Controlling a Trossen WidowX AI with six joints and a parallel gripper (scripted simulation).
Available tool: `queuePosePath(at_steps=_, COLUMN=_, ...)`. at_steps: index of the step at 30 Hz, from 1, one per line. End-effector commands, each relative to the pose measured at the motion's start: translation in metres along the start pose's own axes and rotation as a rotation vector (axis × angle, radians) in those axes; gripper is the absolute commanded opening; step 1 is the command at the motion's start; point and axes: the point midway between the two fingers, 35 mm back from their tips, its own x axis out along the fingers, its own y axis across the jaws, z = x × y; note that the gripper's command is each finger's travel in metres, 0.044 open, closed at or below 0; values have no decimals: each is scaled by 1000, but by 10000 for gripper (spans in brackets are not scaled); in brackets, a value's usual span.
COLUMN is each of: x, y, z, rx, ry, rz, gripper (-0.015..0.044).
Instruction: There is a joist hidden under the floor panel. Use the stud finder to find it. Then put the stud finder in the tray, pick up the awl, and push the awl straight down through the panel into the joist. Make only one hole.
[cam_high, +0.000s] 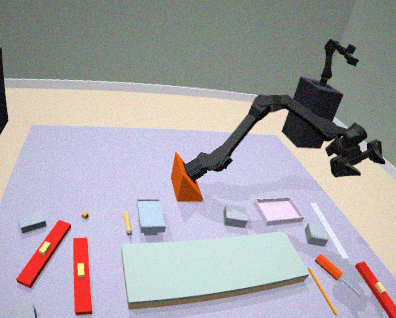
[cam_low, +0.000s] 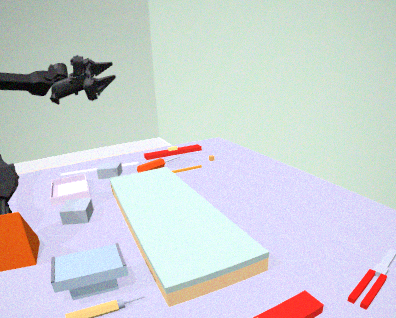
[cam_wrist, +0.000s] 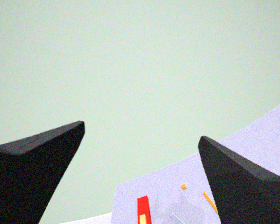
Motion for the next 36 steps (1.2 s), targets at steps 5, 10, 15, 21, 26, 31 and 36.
queuePosePath(at_steps=5, x=81, y=-103, z=-27, rx=-599, ry=82, rz=-259, gripper=440)
queuePosePath(at_steps=10, x=112, y=-164, z=-15, rx=-795, ry=144, rz=-414, gripper=440)
queuePosePath(at_steps=15, x=130, y=-215, z=2, rx=-920, ry=214, rz=-546, gripper=440)
queuePosePath(at_steps=21, x=146, y=-303, z=27, rx=-1133, ry=435, rz=-752, gripper=440)
queuePosePath(at_steps=26, x=143, y=-382, z=54, rx=-1251, ry=701, rz=-903, gripper=440)
queuePosePath(at_steps=31, x=119, y=-461, z=83, rx=-1275, ry=1039, rz=-1001, gripper=440)
queuePosePath(at_steps=36, x=78, y=-528, z=108, rx=-1183, ry=1388, rz=-997, gripper=440)
